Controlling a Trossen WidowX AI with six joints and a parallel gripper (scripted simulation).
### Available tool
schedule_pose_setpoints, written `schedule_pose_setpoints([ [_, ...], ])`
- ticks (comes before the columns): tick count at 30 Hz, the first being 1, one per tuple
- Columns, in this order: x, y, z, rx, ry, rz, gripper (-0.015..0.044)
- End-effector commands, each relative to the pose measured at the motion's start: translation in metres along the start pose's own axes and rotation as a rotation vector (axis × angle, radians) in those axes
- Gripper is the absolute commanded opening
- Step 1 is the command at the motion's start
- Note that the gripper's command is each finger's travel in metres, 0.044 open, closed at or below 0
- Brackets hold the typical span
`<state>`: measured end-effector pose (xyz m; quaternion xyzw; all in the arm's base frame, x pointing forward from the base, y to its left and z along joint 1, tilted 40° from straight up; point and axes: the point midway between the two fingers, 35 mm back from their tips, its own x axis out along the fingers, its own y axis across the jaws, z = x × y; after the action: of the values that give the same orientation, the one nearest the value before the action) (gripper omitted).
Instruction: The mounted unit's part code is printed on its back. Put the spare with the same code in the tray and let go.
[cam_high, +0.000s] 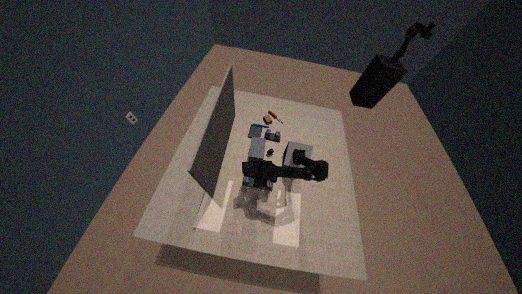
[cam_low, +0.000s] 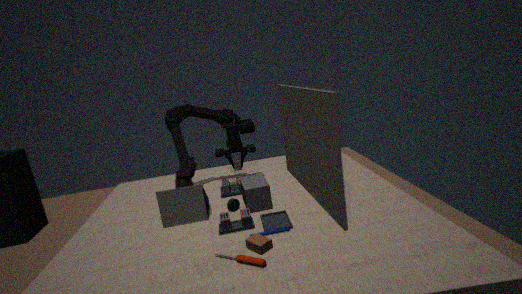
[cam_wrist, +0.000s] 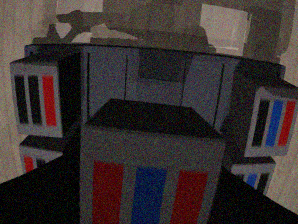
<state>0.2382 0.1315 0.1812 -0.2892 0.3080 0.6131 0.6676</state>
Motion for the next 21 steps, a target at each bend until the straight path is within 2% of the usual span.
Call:
schedule_pose_setpoints([
  [1,-0.014,-0.005,0.000,-0.003,-0.001,-0.006,0.0000],
  [12,-0.065,-0.009,-0.003,-0.006,-0.005,-0.008,0.0000],
  [21,-0.070,-0.034,-0.026,0.037,0.020,-0.018,0.0000],
])
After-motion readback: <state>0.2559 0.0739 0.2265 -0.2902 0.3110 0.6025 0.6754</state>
